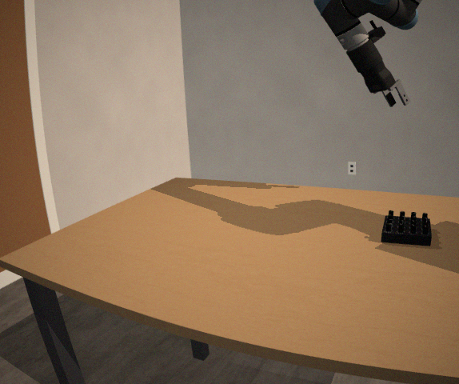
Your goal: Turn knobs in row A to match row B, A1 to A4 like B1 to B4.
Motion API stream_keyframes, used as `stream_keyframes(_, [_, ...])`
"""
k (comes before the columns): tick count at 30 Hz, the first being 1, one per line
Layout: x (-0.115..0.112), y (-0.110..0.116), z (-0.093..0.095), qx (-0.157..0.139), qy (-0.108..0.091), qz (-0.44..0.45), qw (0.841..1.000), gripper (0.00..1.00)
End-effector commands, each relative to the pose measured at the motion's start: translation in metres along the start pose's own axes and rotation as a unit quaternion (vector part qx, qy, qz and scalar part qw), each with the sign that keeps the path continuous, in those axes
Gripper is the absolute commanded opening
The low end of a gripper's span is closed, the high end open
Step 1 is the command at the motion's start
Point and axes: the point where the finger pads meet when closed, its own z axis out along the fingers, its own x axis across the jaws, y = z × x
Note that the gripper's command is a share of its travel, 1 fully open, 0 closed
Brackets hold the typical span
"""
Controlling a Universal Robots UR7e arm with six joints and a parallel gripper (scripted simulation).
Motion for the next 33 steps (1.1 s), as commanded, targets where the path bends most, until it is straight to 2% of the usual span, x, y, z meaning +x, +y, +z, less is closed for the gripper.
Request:
stream_keyframes(1, [0.000,0.005,0.004,-0.004,-0.001,-0.017,1.000,1.00])
stream_keyframes(17, [0.009,0.043,0.041,-0.035,-0.011,-0.156,0.987,1.00])
stream_keyframes(22, [0.015,0.062,0.059,-0.051,-0.020,-0.230,0.972,1.00])
stream_keyframes(27, [0.023,0.082,0.076,-0.065,-0.033,-0.307,0.949,1.00])
stream_keyframes(30, [0.027,0.091,0.083,-0.071,-0.040,-0.342,0.936,1.00])
stream_keyframes(32, [0.027,0.091,0.083,-0.071,-0.040,-0.342,0.936,1.00])
stream_keyframes(33, [0.029,0.096,0.086,-0.074,-0.044,-0.359,0.929,1.00])
